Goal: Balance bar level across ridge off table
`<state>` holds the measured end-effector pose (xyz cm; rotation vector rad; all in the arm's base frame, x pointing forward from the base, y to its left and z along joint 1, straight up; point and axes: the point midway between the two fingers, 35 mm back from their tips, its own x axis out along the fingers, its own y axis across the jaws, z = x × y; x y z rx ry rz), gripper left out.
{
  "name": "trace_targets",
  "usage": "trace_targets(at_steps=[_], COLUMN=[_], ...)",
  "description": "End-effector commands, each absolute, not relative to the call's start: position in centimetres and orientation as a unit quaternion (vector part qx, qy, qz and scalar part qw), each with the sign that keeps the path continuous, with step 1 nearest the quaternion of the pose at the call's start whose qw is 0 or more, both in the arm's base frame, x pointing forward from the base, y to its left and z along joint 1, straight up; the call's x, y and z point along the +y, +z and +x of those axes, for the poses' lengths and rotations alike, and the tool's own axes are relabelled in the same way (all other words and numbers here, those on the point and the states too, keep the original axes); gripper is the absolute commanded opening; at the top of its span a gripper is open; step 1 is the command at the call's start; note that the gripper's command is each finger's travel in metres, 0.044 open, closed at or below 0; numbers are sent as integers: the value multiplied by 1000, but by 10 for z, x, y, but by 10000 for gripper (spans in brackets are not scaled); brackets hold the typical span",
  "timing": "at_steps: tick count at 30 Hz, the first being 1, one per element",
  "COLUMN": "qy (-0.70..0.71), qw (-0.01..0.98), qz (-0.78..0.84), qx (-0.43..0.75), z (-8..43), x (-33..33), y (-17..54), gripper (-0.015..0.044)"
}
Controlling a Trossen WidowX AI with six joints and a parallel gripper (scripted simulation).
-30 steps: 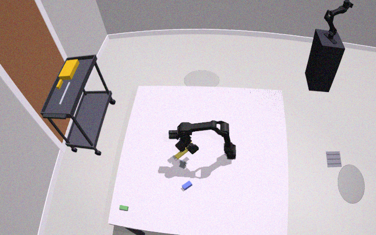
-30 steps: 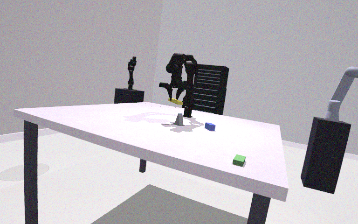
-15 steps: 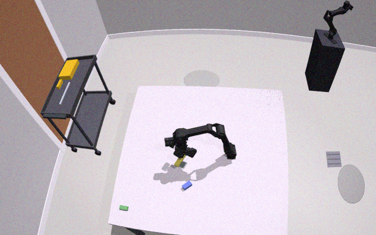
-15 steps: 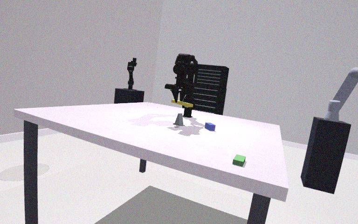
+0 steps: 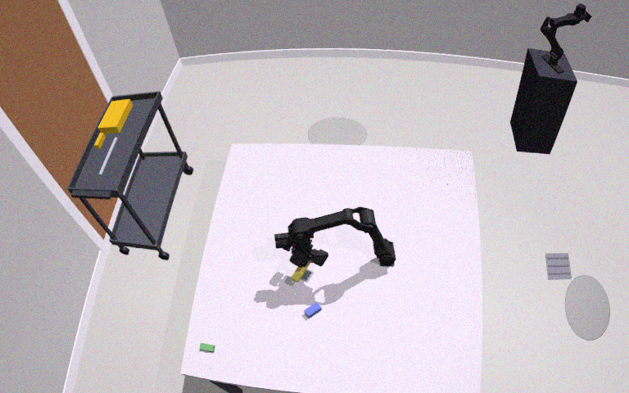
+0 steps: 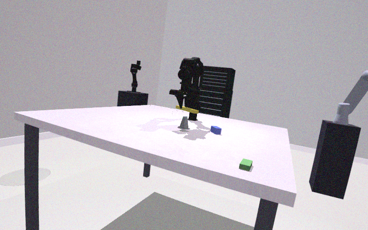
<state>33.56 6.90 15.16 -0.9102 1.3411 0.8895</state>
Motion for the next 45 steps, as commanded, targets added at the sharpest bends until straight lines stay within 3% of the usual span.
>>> trace_targets(at_steps=[1,45], qy=[386,386], qw=[601,601], qz=[-394,-395], qx=[579,579], z=[337,338], x=[68,67], y=[143,125], gripper=[0,0])
